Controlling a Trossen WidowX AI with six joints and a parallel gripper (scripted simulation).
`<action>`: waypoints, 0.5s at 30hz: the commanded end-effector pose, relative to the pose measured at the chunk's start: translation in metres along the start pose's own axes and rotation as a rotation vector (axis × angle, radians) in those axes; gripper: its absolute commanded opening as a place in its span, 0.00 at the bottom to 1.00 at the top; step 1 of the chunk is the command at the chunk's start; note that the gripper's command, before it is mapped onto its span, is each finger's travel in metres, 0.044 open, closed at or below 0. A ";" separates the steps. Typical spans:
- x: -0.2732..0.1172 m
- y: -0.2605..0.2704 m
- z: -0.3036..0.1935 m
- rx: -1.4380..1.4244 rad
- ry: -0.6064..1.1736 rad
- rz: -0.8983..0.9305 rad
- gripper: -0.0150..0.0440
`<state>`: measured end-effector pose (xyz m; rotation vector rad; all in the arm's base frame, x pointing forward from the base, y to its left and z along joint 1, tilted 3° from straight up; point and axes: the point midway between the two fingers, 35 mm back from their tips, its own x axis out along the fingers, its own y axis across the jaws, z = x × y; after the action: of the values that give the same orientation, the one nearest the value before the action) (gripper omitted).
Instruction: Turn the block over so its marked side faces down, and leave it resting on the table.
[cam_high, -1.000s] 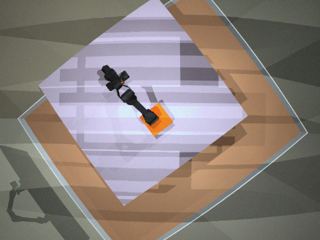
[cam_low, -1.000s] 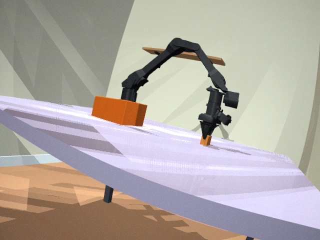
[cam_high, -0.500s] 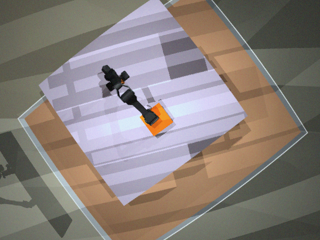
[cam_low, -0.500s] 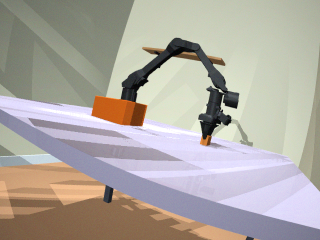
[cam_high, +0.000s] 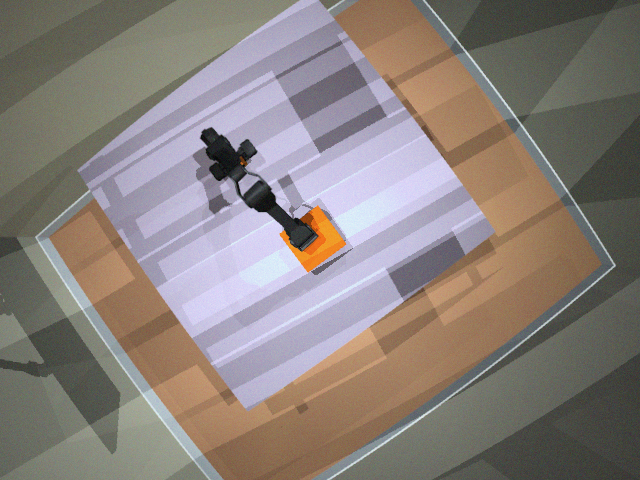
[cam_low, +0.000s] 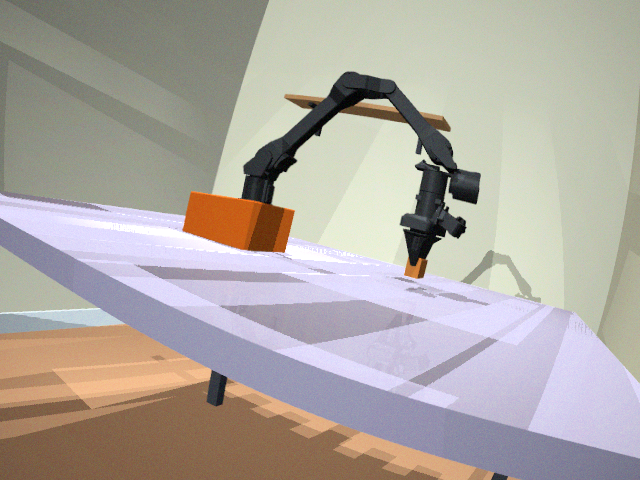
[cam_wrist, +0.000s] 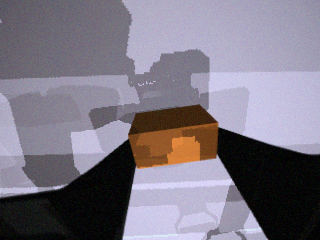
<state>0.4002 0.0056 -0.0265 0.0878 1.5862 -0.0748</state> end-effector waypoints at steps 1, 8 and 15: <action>0.000 0.000 -0.001 -0.005 -0.024 0.001 0.25; 0.006 0.000 -0.001 -0.014 -0.120 -0.003 0.25; 0.010 0.000 0.000 -0.016 -0.219 -0.005 0.25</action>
<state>0.3998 0.0059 -0.0361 0.0702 1.4199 -0.0709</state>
